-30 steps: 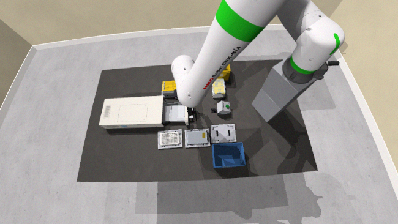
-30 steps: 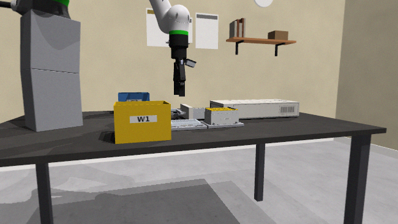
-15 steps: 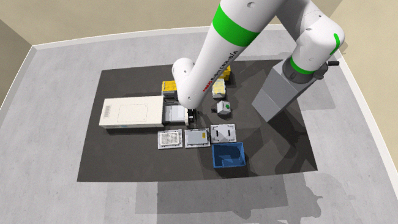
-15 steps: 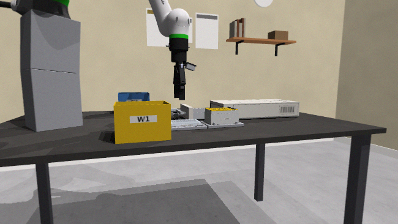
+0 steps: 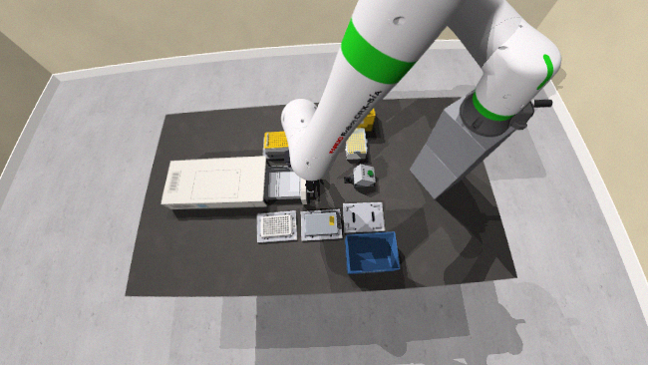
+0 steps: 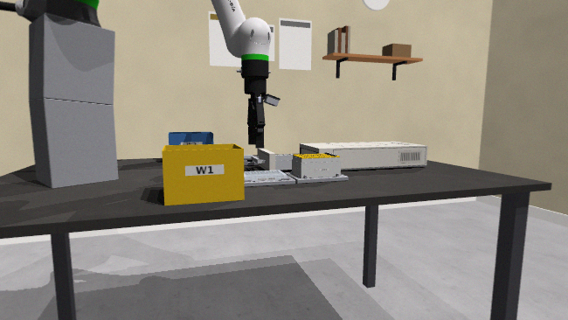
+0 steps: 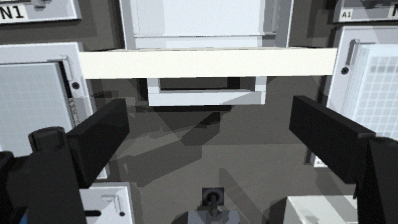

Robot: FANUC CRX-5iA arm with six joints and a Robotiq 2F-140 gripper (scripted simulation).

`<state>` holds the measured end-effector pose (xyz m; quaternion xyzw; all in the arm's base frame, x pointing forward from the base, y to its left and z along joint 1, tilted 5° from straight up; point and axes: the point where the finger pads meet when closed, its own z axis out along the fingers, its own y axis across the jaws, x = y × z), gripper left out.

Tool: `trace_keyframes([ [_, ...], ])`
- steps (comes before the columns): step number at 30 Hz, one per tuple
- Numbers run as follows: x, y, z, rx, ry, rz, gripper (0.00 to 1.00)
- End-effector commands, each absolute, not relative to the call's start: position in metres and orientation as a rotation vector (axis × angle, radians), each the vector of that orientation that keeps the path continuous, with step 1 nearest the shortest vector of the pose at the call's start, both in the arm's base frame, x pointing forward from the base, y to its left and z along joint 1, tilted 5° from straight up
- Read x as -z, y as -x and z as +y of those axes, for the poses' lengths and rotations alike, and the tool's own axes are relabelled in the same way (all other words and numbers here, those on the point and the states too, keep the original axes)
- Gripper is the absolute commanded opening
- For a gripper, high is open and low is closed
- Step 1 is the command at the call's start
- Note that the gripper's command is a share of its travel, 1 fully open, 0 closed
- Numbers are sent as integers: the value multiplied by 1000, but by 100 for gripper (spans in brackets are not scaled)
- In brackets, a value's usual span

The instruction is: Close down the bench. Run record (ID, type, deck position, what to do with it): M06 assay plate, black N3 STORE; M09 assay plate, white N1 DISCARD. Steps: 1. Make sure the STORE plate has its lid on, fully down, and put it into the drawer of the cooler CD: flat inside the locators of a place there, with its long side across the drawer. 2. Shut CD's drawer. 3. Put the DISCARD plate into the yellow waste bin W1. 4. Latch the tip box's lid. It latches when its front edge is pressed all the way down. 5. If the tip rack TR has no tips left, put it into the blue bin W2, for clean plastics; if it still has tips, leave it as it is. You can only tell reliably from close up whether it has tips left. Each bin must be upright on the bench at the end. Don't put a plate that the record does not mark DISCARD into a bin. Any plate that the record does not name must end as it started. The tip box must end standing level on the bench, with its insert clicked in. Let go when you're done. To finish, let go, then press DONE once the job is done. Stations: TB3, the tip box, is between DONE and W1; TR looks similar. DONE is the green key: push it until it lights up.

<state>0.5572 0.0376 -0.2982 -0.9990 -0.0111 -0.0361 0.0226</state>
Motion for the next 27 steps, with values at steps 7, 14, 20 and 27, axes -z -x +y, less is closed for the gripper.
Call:
trace_keyframes([
  [7, 310, -559, 38, 115, 3094, -35, 88],
  [14, 317, -560, 39, 115, 3094, -35, 88],
  [20, 325, -560, 39, 115, 3094, -35, 88],
  [27, 333, -561, 39, 115, 3094, -35, 88],
])
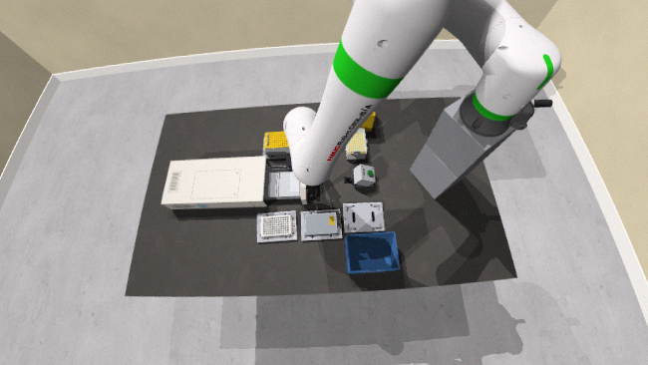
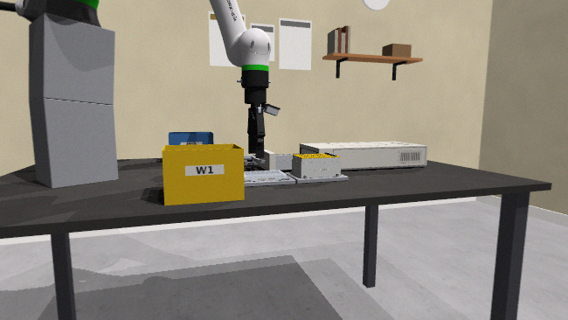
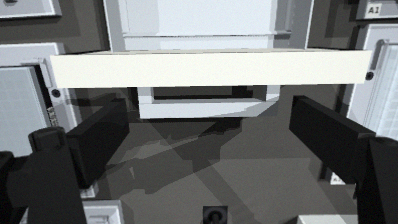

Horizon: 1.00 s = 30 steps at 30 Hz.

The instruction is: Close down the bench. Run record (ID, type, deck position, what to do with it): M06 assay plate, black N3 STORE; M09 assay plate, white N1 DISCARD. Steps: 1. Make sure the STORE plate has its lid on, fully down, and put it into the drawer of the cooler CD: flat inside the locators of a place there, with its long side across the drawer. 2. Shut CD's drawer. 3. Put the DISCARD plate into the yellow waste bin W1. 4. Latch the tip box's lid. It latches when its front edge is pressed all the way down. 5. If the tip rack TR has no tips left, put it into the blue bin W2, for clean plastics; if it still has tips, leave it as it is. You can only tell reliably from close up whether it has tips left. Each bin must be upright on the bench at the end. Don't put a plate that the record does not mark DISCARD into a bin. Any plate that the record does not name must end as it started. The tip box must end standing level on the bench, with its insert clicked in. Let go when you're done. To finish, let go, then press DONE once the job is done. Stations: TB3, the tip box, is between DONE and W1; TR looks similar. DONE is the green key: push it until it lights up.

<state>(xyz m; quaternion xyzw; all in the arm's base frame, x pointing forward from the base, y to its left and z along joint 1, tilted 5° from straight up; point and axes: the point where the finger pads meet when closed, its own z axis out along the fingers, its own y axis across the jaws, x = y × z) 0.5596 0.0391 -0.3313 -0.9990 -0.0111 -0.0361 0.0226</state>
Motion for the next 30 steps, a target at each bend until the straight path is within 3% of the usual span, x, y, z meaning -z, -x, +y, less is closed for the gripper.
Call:
trace_keyframes([
  [1, 333, -561, 39, 115, 3094, -35, 88],
  [24, 352, -562, 40, 115, 3094, -34, 88],
  [25, 352, -562, 40, 115, 3094, -35, 78],
  [30, 352, -562, 40, 115, 3094, -35, 78],
])
